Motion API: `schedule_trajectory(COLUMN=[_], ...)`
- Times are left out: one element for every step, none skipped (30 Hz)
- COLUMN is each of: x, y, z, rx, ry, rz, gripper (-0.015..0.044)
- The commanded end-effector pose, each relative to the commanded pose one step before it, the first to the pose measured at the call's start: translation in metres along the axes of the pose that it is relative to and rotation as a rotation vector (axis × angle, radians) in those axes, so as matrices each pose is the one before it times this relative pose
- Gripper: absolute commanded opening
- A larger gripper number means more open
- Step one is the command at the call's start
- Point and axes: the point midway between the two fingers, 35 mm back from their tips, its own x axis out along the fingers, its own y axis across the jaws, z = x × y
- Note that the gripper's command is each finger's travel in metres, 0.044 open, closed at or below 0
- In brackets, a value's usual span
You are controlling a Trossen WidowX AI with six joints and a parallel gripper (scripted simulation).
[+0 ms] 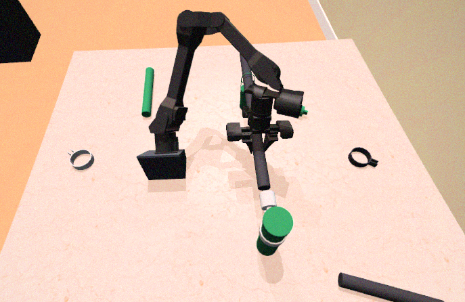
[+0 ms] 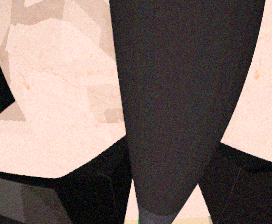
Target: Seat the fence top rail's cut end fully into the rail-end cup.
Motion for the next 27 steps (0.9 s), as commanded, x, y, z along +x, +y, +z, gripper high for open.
schedule_trajectory(x=[-0.00288,-0.0004,-0.00034,-0.00033,-0.00029,-0.00026,-0.00026,-0.00024,-0.00021,-0.00021,-0.0002,-0.00023,-0.00022,-0.00021,-0.00025,-0.00025,-0.00025,-0.00025,-0.00033,-0.00033,-0.00032,-0.00032,-0.00033,-0.00036,-0.00033,-0.00027,0.00016], y=[-0.00104,-0.00012,-0.00016,-0.0002,-0.00021,-0.00022,-0.00025,-0.00025,-0.00023,-0.00023,-0.00022,-0.00024,-0.00022,-0.00019,-0.00018,-0.00014,-0.0001,-0.00006,-0.00003,0.00001,0.00005,0.00008,0.0001,0.00012,0.00015,0.00012,0.00003], z=[-0.00204,-0.00032,-0.00033,-0.00035,-0.00035,-0.00034,-0.00037,-0.00037,-0.00035,-0.00035,-0.00036,-0.00041,-0.0004,-0.00037,-0.00042,-0.0004,-0.00036,-0.00033,-0.00037,-0.00035,-0.0003,-0.00025,-0.00022,-0.00019,-0.00016,-0.00013,-0.00023], rx=[-0.0003,0.0,0.0,0.0,0.0,0.0,0.0,0.0,0.0,0.0,0.0,0.0,0.0,0.0,0.0,0.0,0.0,0.0,0.0,0.0,0.0,0.0,0.0,0.0,0.0,0.0,-0.0001], ry=[0.0024,0.00003,0.00003,0.00003,0.00002,0.00002,0.00002,0.00002,0.00002,0.00002,0.00002,0.00002,0.00002,0.00002,0.00003,0.00003,0.00002,0.00002,0.00003,0.00003,0.00002,0.00002,0.00002,0.00002,0.00002,0.00001,-0.00014], rz=[-0.00441,0.0,0.0,-0.00001,-0.00001,-0.00001,-0.00001,-0.00001,-0.00001,-0.00001,-0.00001,-0.00001,-0.00001,-0.00001,-0.00001,-0.00001,0.0,0.0,0.0,0.0,0.00001,0.00001,0.00001,0.00001,0.00001,0.00001,0.00016], gripper=[0.0,0.0,0.0,0.0,0.0,0.0,0.0,0.0,0.0,0.0,0.0,0.0,0.0,0.0,0.0,0.0,0.0,0.0,0.0,0.0,0.0,0.0,0.0,0.0,0.0,0.0,0.0])
